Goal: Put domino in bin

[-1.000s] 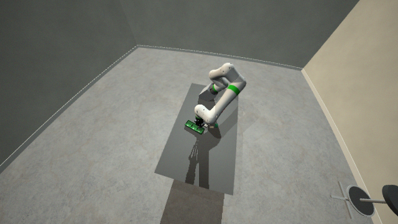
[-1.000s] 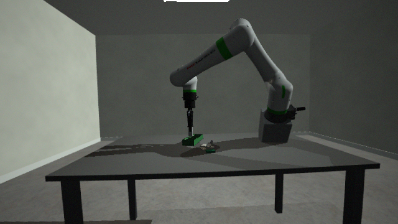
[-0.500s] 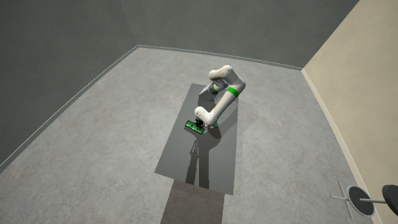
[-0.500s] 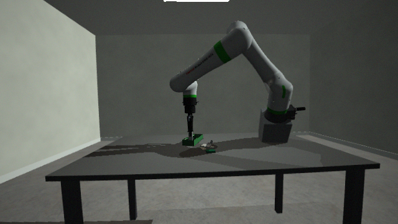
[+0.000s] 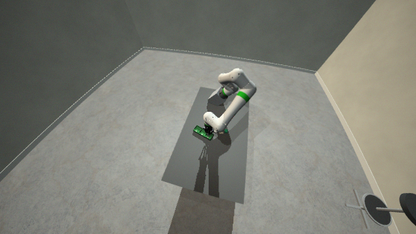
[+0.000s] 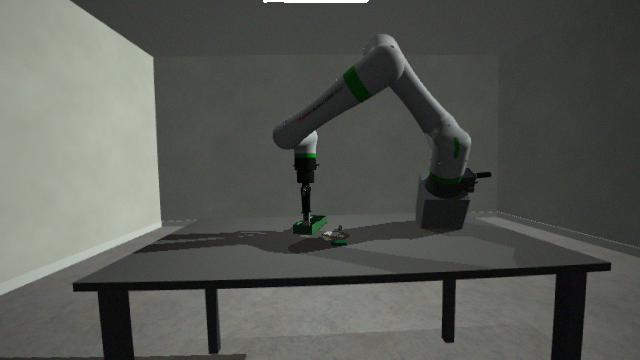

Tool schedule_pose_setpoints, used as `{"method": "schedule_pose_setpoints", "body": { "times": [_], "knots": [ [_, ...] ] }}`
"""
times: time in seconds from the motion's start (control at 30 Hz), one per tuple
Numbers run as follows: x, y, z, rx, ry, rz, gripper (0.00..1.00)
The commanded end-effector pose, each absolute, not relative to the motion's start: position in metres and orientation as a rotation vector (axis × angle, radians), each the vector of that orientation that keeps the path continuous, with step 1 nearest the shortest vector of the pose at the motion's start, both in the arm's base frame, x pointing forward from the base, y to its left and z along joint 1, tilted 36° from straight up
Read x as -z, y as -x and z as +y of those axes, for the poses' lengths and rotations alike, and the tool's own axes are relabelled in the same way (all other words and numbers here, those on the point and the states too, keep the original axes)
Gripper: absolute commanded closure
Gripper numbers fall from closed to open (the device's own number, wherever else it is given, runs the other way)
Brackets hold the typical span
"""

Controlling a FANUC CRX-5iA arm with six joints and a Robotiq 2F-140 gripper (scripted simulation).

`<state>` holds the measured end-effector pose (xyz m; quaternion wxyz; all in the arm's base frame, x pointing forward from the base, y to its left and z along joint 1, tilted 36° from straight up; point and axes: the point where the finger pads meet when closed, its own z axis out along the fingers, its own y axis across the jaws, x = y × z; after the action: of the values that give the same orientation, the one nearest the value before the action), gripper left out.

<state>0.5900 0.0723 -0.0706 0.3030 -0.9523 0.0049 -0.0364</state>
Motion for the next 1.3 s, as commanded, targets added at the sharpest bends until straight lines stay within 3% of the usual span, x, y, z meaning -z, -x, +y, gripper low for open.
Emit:
{"method": "schedule_pose_setpoints", "body": {
  "times": [0.0,1.27],
  "knots": [
    [0.0705,-0.5901,0.0721,0.097,2.524,0.013,0.95],
    [0.0618,-0.5894,0.0659,0.097,2.524,0.013,0.95]
  ]
}}
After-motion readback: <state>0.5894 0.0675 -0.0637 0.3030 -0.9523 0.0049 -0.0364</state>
